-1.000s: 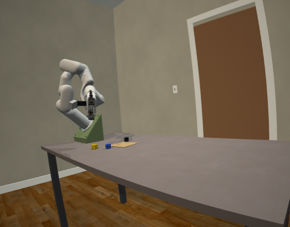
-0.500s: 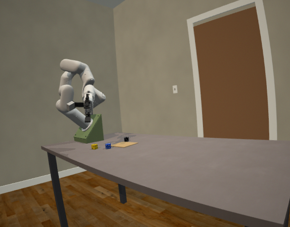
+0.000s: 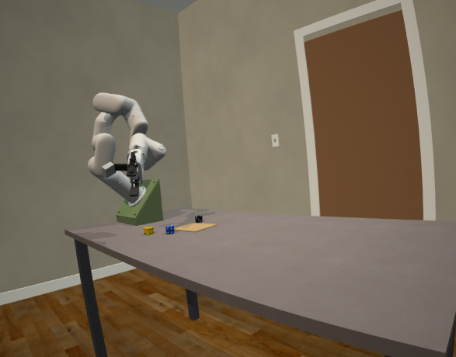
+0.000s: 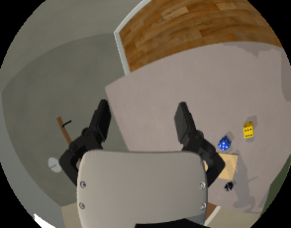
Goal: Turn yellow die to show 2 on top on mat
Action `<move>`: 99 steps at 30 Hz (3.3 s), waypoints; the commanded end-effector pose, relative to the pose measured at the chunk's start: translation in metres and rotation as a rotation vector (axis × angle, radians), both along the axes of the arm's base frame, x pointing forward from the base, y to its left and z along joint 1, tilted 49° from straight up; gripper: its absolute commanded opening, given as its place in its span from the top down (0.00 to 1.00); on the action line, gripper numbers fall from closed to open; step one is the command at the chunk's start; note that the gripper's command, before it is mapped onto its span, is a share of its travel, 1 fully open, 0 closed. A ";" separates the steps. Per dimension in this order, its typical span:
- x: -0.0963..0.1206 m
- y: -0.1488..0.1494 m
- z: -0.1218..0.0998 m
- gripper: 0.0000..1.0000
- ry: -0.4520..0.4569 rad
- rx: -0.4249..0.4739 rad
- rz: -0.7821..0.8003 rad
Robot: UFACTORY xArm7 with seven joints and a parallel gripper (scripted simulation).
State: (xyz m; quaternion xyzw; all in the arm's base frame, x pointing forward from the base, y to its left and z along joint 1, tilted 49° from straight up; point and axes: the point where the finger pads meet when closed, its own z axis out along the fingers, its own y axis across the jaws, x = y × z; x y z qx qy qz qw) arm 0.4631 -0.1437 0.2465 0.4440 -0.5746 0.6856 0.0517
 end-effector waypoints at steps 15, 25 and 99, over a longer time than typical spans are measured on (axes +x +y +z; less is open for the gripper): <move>-0.016 -0.010 -0.003 0.00 0.003 0.039 -0.094; -0.016 -0.010 -0.003 0.00 0.003 0.039 -0.094; -0.146 0.025 -0.096 0.00 0.222 0.644 -0.617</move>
